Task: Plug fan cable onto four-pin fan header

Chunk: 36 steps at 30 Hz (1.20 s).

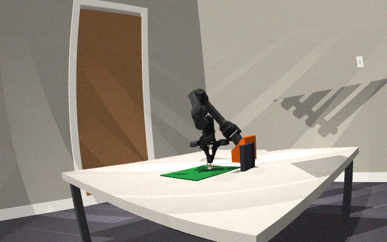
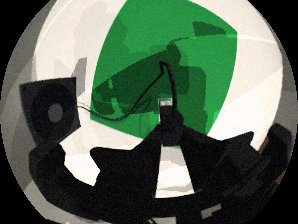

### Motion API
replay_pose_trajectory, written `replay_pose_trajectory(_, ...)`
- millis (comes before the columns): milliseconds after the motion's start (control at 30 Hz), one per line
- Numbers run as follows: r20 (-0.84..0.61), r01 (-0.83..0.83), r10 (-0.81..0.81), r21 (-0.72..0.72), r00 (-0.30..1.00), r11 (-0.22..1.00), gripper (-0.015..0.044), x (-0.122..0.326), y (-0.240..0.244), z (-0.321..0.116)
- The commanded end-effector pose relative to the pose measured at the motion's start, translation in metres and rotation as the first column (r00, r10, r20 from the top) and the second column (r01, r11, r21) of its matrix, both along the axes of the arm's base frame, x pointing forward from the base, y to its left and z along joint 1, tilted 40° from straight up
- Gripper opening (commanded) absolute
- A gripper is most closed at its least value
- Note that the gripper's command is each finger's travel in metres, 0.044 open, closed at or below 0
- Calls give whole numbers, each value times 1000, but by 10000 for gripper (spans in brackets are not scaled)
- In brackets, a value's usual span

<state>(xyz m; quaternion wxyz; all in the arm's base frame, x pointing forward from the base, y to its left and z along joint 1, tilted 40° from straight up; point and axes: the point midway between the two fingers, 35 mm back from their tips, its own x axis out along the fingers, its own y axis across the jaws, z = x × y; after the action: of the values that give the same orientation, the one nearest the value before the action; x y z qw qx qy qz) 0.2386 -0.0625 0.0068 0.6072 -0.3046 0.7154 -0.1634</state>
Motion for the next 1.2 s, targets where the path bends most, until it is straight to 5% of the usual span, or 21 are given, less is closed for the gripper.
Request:
replay_pose_trajectory(0, -4, -5, 5, -3, 1000, 1000, 0, 0, -1, 0)
replay_pose_trajectory(1167, -9, -12, 12, -2, 1000, 1000, 0, 0, -5, -3)
